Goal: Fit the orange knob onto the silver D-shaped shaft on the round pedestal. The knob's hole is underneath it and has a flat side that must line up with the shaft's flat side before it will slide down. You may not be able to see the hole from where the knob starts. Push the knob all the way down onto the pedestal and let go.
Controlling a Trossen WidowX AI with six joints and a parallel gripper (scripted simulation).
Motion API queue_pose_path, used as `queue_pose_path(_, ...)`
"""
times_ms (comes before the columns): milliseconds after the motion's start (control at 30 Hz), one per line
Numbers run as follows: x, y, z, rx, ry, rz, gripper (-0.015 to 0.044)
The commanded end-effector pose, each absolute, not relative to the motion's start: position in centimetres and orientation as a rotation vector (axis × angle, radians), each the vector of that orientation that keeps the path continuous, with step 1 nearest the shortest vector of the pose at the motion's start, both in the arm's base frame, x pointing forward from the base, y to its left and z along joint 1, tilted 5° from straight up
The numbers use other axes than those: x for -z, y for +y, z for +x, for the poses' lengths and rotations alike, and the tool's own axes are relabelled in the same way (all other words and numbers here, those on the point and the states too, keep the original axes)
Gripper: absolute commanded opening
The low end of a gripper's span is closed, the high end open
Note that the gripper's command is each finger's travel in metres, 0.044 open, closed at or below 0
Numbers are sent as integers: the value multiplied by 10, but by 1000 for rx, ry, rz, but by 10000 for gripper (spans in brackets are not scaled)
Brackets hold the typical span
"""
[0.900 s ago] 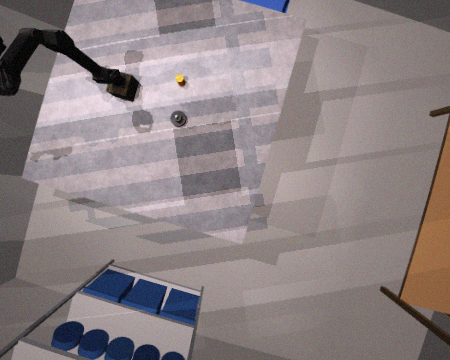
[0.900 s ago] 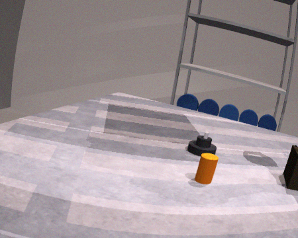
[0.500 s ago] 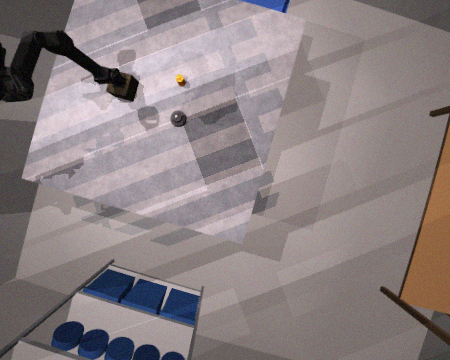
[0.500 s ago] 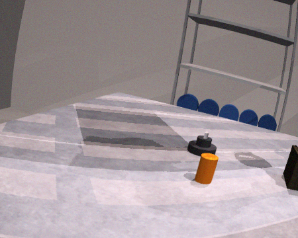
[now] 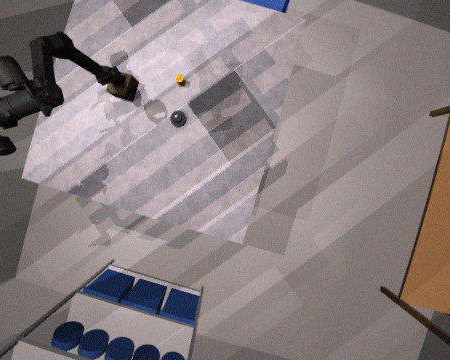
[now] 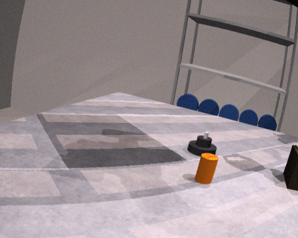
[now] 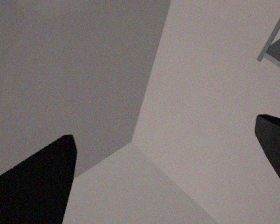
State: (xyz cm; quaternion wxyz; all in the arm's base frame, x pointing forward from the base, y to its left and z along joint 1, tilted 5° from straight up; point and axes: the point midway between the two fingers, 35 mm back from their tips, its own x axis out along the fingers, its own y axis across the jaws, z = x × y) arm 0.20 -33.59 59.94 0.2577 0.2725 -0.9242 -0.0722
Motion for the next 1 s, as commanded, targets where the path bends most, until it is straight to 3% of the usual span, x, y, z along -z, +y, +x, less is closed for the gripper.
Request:
queue_pose_path(0,-582,-363,48,442,-2322,841,440)
queue_pose_path(467,-476,-393,248,1007,-1344,1060,440)
queue_pose_path(967,-306,-284,411,1037,-204,959,440)
